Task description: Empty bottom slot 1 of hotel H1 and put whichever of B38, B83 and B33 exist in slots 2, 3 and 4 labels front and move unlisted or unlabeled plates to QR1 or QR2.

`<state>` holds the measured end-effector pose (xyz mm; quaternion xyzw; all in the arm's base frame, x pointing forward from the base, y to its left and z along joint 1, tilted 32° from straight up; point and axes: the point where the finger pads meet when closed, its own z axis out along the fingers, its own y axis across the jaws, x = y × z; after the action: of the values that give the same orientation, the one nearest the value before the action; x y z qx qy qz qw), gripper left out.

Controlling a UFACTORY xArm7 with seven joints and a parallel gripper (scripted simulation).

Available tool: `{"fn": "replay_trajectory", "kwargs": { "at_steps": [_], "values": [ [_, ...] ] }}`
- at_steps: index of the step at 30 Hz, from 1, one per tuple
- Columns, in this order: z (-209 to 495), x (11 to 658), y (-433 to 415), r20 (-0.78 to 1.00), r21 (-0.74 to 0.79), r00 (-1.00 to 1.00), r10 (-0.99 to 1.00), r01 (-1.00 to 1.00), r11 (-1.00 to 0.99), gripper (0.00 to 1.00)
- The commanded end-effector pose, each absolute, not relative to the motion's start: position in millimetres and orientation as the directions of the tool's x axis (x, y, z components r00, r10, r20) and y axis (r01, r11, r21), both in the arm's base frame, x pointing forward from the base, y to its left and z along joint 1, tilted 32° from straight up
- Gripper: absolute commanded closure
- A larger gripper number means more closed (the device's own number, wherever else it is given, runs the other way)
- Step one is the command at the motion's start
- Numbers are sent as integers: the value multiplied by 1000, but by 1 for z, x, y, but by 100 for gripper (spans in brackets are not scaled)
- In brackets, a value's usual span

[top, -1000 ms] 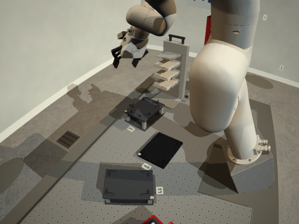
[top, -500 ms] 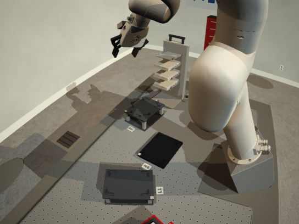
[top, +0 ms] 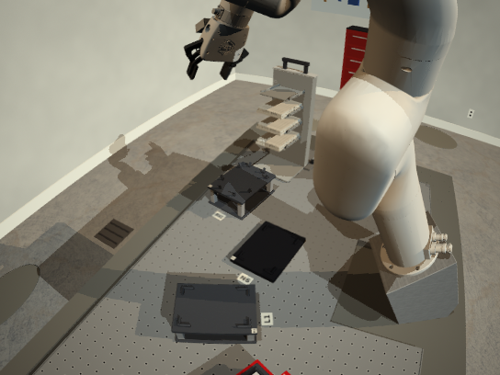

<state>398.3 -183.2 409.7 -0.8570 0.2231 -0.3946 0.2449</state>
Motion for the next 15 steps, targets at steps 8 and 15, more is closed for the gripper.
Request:
{"fn": "replay_trajectory", "kwargs": {
  "at_steps": [8,15],
  "values": [
    [440,383,-193,569,-596,587,-576,-189,-781,0],
    [452,376,-197,569,-596,587,-576,-189,-781,0]
  ]
}}
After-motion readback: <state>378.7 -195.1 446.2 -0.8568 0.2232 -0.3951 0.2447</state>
